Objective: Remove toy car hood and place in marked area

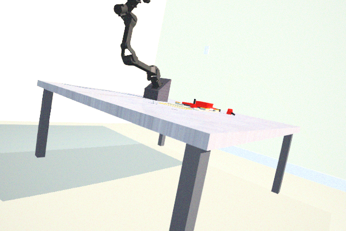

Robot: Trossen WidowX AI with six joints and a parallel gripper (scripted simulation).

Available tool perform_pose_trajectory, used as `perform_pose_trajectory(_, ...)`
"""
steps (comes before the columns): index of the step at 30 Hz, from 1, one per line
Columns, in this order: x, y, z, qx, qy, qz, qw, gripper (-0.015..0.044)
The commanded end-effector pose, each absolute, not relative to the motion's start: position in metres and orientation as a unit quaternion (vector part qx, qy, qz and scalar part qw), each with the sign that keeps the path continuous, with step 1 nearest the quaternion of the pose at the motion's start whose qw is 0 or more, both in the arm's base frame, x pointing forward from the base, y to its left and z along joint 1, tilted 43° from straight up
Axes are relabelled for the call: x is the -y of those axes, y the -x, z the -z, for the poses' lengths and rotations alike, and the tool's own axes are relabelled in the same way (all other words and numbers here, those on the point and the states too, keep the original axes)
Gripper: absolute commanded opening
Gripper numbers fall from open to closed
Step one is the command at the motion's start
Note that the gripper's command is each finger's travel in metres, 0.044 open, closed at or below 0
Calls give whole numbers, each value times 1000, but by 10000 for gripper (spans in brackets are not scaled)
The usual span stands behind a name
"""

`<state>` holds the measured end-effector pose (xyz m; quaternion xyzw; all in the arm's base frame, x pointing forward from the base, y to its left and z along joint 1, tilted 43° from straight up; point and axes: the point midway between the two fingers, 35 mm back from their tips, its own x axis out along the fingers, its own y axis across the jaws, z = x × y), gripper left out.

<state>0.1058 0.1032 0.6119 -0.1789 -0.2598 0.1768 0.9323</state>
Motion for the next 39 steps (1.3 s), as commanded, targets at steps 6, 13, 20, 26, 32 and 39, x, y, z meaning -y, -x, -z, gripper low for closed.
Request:
perform_pose_trajectory(6,-159,-95,-605,276,209,-174,922,440)
perform_pose_trajectory(13,-221,-98,-582,271,266,-178,908,440)
perform_pose_trajectory(20,-269,-114,-550,257,322,-183,893,440)
perform_pose_trajectory(26,-300,-128,-525,260,372,-185,872,440)
perform_pose_trajectory(32,-335,-155,-486,211,396,-202,871,440)
perform_pose_trajectory(39,-362,-203,-427,128,422,-208,873,440)
